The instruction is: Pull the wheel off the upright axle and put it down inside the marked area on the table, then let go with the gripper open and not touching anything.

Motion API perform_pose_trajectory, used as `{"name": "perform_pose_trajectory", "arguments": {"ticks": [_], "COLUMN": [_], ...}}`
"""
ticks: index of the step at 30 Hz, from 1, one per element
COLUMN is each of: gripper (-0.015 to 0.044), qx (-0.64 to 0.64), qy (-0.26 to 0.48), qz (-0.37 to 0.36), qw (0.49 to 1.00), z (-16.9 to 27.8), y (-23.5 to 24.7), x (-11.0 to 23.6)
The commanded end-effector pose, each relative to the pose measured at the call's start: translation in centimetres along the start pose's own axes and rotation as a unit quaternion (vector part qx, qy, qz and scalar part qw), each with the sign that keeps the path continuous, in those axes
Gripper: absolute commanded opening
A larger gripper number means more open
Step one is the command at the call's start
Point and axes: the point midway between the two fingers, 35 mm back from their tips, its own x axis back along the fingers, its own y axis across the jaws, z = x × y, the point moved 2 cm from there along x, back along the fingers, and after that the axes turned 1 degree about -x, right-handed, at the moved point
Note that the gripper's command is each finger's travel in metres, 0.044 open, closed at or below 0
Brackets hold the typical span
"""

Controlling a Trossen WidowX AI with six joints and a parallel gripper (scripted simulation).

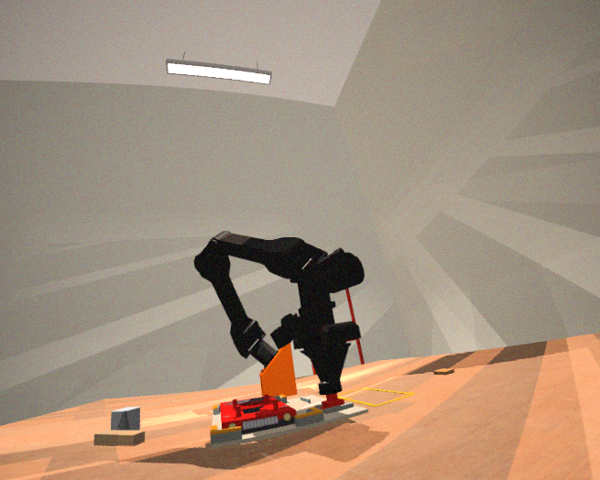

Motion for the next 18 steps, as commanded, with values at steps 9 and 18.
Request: {"name": "perform_pose_trajectory", "arguments": {"ticks": [9,18], "gripper": [0.0,0.0], "qx": [0.001,0.001], "qy": [0.0,0.0], "qz": [-0.001,-0.002], "qw": [1.0,1.0], "z": [0.1,0.1], "y": [-0.06,-0.06], "x": [0.57,0.87]}}
